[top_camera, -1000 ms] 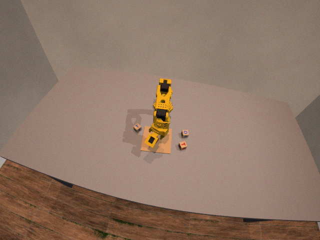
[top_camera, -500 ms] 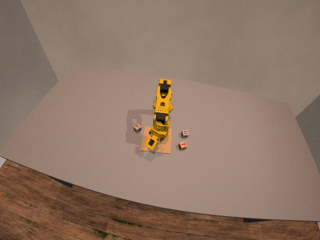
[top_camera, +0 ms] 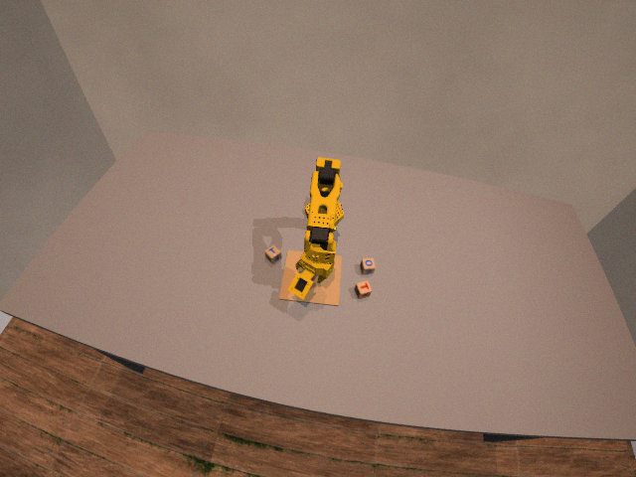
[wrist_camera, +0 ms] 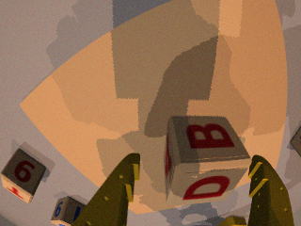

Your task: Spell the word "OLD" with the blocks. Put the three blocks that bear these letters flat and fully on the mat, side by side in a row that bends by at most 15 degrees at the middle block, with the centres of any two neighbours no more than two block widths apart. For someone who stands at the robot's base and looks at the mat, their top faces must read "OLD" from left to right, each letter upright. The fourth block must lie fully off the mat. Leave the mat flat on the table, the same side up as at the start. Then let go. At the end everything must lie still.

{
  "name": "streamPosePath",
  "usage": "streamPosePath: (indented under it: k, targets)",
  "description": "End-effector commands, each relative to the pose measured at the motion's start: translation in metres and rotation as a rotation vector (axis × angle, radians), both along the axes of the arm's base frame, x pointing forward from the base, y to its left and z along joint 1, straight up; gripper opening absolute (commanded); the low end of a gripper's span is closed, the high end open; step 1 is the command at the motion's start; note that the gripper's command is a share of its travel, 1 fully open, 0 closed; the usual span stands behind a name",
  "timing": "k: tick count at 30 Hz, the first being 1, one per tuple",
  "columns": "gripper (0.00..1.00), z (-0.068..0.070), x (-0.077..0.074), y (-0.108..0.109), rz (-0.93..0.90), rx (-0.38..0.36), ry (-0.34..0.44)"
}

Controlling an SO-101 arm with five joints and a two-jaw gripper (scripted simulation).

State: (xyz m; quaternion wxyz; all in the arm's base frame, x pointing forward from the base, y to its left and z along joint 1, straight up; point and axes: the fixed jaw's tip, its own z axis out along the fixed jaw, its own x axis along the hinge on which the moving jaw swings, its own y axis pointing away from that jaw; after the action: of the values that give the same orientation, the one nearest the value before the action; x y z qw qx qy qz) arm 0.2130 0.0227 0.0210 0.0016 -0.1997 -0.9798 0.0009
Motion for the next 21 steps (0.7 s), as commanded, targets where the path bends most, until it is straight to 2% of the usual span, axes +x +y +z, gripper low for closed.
streamPosePath:
  k: [1, 21]
  targets:
    - [0.35, 0.0106, 0.0085, 0.0018, 0.000, 0.006, -0.067]
    - [0.28, 0.0105, 0.0070, -0.0020, 0.000, 0.005, -0.067]
